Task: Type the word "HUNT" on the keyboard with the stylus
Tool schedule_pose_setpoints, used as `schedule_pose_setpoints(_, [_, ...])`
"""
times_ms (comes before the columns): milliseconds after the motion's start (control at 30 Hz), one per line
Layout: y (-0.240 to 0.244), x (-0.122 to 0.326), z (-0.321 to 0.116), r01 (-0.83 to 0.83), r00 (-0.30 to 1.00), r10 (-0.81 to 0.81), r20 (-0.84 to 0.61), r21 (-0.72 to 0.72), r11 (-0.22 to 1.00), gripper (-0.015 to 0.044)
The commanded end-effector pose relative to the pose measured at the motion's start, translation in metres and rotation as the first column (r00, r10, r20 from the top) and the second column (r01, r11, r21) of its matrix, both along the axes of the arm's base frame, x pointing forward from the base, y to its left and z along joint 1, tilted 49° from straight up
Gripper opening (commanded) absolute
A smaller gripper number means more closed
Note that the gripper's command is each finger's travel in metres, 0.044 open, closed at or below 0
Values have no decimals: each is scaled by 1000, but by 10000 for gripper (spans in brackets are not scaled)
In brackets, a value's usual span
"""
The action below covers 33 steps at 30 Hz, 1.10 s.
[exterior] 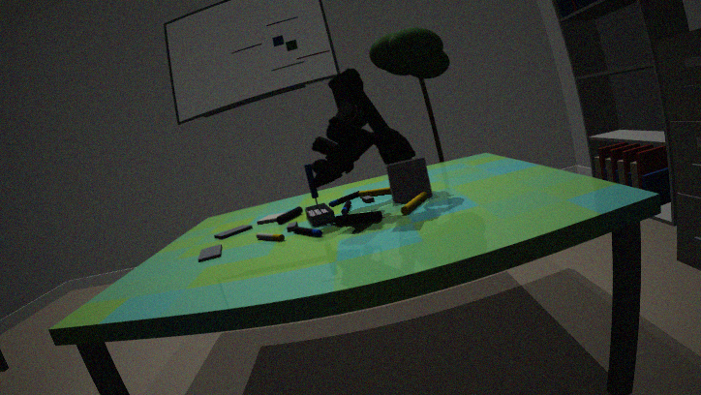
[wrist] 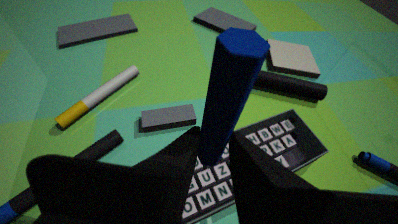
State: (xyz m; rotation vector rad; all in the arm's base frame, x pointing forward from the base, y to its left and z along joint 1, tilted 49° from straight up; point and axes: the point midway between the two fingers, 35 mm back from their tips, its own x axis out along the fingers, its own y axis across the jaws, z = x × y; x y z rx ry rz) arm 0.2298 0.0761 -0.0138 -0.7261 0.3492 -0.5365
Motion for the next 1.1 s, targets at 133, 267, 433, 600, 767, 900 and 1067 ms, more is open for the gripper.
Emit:
schedule_pose_setpoints(133, [8,0,13,2,1000,-2,2,3,1000,81])
schedule_pose_setpoints(267, [5,0,9,0,1000,0,3,-2,1000,71])
schedule_pose_setpoints(433, [5,0,9,0,1000,0,3,-2,1000,18])
schedule_pose_setpoints(600, [4,-5,12,-1,1000,1,1,0,1000,0])
schedule_pose_setpoints(767, [1,-11,18,0,1000,0,2,1,1000,0])
schedule_pose_setpoints(900, [0,-15,23,2,1000,-2,5,0,1000,0])
schedule_pose_setpoints(1067, [-3,-16,20,1,1000,-1,4,1,1000,0])
